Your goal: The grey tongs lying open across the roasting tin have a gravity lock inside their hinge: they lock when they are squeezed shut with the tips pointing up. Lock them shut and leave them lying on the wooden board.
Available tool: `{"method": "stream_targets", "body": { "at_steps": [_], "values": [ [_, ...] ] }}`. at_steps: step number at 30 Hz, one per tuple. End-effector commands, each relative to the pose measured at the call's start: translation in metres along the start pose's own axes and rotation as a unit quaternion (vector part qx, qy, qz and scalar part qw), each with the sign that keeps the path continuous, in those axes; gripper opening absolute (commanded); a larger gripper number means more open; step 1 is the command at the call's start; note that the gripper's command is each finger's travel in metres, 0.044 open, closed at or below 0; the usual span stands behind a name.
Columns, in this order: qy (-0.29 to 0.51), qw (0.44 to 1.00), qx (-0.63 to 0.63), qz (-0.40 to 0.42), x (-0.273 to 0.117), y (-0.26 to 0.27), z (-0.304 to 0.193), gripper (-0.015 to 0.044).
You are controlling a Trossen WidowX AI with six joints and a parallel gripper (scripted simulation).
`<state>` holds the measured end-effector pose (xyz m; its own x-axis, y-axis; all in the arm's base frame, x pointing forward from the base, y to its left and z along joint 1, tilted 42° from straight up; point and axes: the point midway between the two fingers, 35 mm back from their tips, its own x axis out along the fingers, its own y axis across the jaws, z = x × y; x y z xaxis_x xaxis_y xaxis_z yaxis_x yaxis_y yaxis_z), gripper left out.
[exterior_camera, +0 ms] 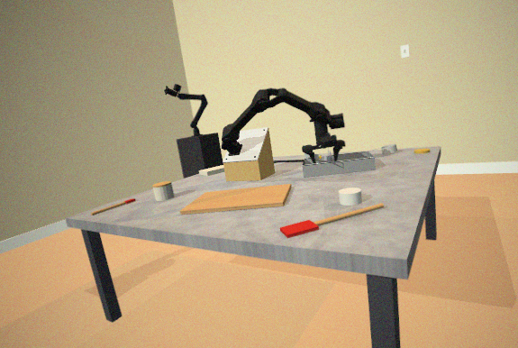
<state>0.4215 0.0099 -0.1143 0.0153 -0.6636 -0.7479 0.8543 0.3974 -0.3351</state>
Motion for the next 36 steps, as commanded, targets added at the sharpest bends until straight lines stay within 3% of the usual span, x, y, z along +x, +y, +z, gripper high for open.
{"method": "stream_targets", "body": {
  "at_steps": [1,4,36],
  "values": [
    [-0.001,1.0,-0.005,-0.005,0.0046,-0.0017,-0.0021,0.044],
    [0.0,1.0,0.0,-0.001,0.0008,-0.0004,-0.0003,0.0387],
    [0.0,1.0,0.0,-0.001,0.0008,-0.0004,-0.0003,0.0174]
  ]
}}
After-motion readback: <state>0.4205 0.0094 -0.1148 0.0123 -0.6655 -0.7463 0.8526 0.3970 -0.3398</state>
